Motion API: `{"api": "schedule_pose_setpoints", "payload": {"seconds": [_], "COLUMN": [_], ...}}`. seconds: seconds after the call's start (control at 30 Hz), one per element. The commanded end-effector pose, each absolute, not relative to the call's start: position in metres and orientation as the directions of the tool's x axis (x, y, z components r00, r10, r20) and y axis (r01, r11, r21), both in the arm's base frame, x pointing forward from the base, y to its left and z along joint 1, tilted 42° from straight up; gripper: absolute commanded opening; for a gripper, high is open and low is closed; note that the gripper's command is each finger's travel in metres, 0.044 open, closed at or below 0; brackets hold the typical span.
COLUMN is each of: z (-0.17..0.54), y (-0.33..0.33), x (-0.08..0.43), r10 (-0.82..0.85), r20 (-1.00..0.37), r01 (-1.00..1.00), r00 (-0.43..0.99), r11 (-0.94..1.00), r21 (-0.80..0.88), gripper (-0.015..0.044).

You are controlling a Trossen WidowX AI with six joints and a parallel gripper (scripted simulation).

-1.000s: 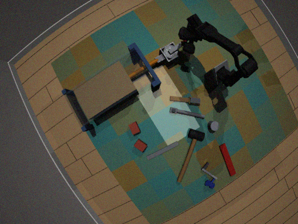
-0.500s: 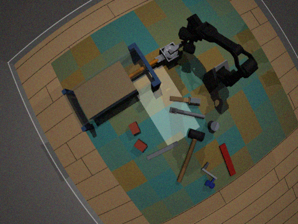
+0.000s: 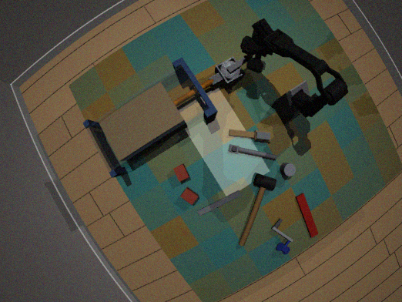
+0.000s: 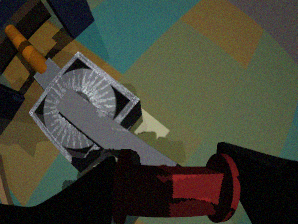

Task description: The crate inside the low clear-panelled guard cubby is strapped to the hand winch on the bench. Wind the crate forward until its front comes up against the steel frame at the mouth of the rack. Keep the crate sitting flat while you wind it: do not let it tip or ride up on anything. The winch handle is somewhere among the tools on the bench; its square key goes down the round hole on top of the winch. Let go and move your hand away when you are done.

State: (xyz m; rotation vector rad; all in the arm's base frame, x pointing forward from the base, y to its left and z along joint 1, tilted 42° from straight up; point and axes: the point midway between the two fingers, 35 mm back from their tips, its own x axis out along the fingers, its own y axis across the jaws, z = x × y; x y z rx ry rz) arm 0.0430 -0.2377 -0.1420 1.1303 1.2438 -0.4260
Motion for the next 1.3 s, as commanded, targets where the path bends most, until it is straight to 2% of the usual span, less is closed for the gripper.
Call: {"api": "schedule_pose_setpoints", "payload": {"seconds": [0.0, 0.03, 0.1, 0.37, 0.67, 1.03, 1.27], "z": [-0.142, -0.142, -0.142, -0.094, -0.092, -0.092, -0.093], "y": [-0.238, -0.238, -0.238, -0.278, -0.279, -0.279, -0.279], "x": [0.043, 0.043, 0.043, 0.037, 0.037, 0.037, 0.038], "r10": [0.301, 0.301, 0.301, 0.301, 0.301, 0.332, 0.55], "r20": [-0.894, -0.894, -0.894, -0.894, -0.894, -0.89, -0.819], "r01": [0.786, 0.786, 0.786, 0.786, 0.786, 0.787, 0.787], "r00": [0.332, 0.332, 0.332, 0.331, 0.331, 0.314, 0.165], "r11": [0.436, 0.436, 0.436, 0.436, 0.436, 0.434, 0.428], "r21": [0.438, 0.438, 0.438, 0.438, 0.438, 0.44, 0.445], "gripper": [0.042, 0.044, 0.044, 0.023, 0.0, 0.0, 0.0]}}
